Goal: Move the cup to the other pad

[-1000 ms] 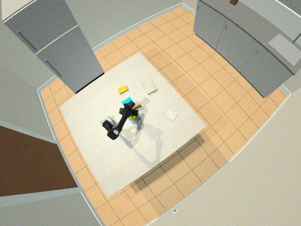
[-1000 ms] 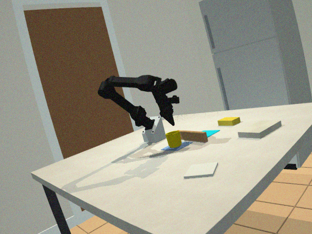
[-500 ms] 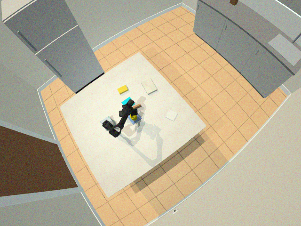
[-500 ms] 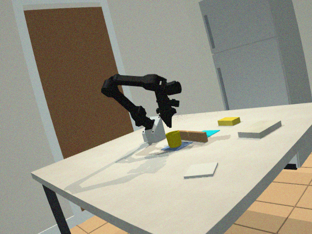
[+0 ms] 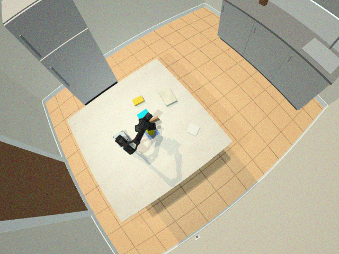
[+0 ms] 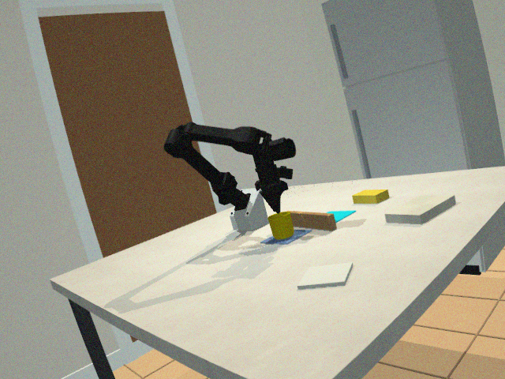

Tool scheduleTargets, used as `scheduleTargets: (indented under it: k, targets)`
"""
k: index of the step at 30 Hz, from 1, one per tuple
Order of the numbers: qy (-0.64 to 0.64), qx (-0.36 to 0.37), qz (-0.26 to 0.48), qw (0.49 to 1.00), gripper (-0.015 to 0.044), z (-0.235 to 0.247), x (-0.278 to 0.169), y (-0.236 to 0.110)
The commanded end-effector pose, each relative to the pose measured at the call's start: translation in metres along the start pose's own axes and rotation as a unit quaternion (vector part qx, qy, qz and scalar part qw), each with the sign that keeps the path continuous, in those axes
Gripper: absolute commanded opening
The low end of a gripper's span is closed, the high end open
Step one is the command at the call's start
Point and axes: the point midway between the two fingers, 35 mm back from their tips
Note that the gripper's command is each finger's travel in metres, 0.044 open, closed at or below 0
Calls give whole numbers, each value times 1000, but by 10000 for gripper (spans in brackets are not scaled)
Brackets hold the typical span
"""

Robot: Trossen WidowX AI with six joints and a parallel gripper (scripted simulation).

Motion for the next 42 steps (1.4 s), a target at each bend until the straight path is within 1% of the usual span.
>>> scheduleTargets:
  k: [1, 21, 28, 42]
  targets:
    - [-4, 0, 3, 1000, 167, 2, -1, 8]
    - [-4, 0, 5, 1000, 167, 3, -3, 40]
    - [-4, 0, 5, 1000, 167, 3, -3, 41]
    - [0, -1, 2, 1000, 73, 2, -2, 39]
Point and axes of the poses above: the point midway between the two fingers, 35 mm back from their tips, its own y axis out along the fingers, its own z axis across the jaws, x = y × z
